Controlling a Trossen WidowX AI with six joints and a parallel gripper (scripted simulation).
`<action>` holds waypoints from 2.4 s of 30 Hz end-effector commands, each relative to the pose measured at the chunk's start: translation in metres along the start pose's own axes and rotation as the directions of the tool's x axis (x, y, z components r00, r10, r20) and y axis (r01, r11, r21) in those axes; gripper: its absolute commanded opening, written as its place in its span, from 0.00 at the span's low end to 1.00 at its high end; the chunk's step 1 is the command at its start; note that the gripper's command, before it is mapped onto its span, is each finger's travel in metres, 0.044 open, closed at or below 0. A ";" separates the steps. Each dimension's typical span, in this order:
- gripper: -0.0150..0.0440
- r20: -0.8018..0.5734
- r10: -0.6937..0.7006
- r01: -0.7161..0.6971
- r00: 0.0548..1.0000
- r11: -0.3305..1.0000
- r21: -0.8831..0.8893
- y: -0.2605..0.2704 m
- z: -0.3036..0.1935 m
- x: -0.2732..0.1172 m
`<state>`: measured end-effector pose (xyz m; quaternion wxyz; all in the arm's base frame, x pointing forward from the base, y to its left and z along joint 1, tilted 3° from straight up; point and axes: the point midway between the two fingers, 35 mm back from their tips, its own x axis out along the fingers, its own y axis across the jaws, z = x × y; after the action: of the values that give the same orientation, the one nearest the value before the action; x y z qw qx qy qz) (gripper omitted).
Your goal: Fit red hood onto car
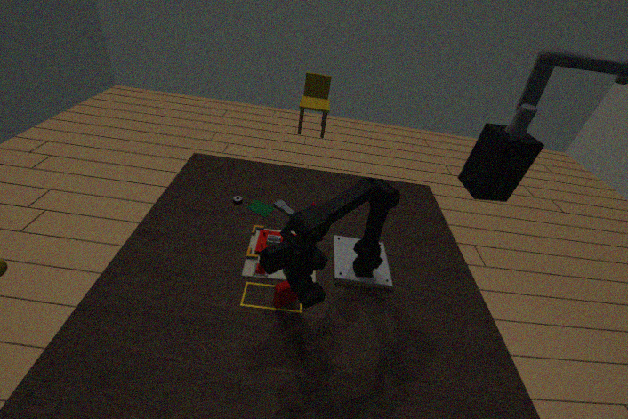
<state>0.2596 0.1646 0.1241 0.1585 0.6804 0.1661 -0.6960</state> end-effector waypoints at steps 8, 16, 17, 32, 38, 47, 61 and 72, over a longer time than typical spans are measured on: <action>0.25 0.009 0.008 -0.008 1.000 1.000 -0.022 0.001 0.003 0.021; 0.25 0.009 0.008 -0.008 1.000 1.000 -0.022 0.001 0.004 0.045; 0.25 0.009 0.008 -0.008 1.000 1.000 -0.022 0.001 0.004 0.045; 0.25 0.009 0.008 -0.008 1.000 0.999 0.043 0.002 0.004 0.045; 0.25 0.009 0.008 -0.009 1.000 0.997 0.074 0.003 0.004 0.045; 0.25 0.009 0.008 -0.009 1.000 0.993 0.121 0.003 0.004 0.045; 0.25 0.009 0.008 -0.010 1.000 0.981 0.193 0.004 0.003 0.045; 0.25 0.009 0.008 -0.010 1.000 0.969 0.249 0.005 0.003 0.045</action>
<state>0.2569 0.1598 0.0795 0.0798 0.6908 0.0813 -0.7140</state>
